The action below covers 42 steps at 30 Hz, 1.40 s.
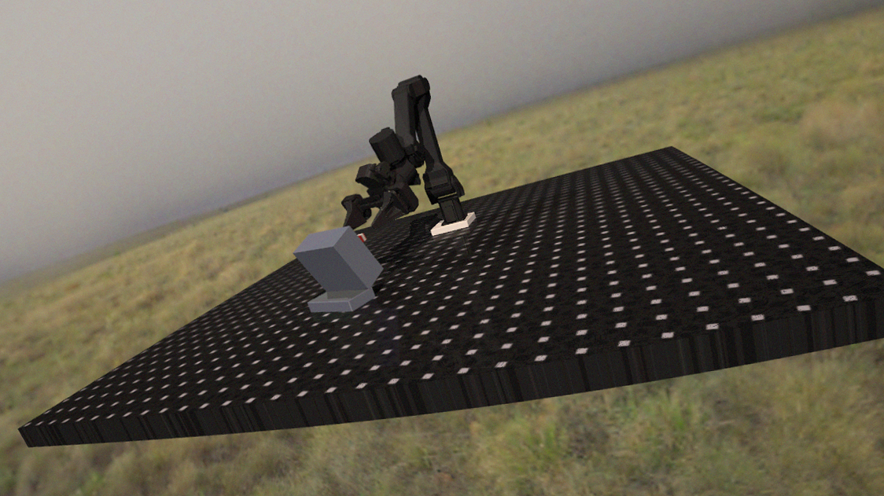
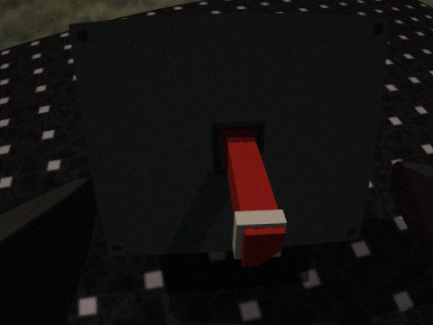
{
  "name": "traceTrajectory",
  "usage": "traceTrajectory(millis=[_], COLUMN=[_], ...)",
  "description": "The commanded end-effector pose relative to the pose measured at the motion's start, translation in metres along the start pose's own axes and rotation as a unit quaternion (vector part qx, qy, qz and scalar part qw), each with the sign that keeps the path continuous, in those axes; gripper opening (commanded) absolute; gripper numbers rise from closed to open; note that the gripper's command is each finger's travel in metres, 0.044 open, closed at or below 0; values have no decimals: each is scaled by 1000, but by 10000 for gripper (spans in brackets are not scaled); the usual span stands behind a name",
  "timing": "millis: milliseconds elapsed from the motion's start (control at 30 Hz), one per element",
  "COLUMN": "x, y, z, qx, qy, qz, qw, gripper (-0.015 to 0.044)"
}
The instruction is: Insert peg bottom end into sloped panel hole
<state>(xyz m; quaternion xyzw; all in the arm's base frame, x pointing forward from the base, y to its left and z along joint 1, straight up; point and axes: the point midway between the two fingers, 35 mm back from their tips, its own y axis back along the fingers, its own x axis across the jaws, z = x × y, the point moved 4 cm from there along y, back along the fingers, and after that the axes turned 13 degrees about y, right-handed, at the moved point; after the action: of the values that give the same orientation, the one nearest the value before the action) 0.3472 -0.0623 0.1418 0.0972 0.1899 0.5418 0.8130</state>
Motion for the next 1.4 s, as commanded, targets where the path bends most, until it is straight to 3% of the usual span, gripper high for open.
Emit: traceTrajectory(millis=[0, 1367], x=[0, 1], y=[5, 44], z=[0, 3], qx=[0, -3], qy=[-2, -2], qz=[-1, 0], qw=[1000, 1000], gripper=[440, 440])
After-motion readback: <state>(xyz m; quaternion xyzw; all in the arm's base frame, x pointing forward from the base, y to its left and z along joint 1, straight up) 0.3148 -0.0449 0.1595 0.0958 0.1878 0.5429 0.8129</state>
